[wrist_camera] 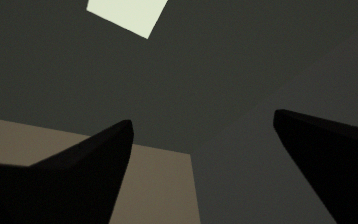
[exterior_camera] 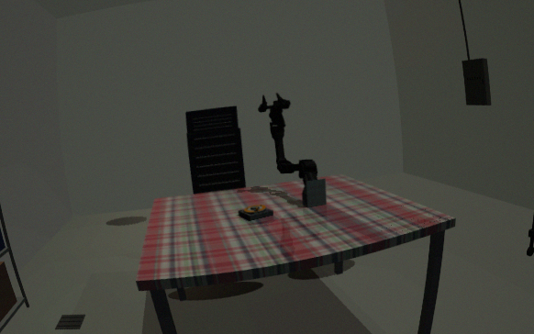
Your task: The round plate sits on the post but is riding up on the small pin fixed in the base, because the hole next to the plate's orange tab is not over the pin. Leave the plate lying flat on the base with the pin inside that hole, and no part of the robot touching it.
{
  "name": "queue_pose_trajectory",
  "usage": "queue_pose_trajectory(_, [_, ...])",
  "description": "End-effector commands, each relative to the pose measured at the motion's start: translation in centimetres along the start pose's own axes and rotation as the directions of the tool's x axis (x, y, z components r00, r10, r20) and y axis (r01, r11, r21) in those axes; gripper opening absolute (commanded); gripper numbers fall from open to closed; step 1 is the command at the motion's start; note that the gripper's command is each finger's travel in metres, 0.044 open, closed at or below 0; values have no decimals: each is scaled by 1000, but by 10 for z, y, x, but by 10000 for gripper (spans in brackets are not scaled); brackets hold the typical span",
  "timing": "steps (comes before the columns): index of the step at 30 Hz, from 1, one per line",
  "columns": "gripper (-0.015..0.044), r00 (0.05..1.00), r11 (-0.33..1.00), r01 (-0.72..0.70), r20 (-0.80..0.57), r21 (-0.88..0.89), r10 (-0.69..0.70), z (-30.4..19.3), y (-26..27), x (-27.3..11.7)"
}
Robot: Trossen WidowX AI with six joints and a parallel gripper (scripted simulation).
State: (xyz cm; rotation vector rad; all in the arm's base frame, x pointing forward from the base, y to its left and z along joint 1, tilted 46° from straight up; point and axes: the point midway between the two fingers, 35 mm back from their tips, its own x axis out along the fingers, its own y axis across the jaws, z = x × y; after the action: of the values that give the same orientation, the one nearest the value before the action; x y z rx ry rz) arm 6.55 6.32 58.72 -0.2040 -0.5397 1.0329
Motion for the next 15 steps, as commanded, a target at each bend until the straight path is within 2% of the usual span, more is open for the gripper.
queue_pose_trajectory(1, [374,1000,1000,-1,-11,-3,1,-2,3,3])
queue_pose_trajectory(4, [295,984,999,-10,-177,-41,2,-31,39,50])
queue_pose_trajectory(8, [190,949,998,-12,-316,-65,-9,-65,63,85])
queue_pose_trajectory(11, [111,935,993,11,-351,-121,-53,-78,62,100])
queue_pose_trajectory(15, [6,818,992,57,-564,-110,-109,-148,75,142])
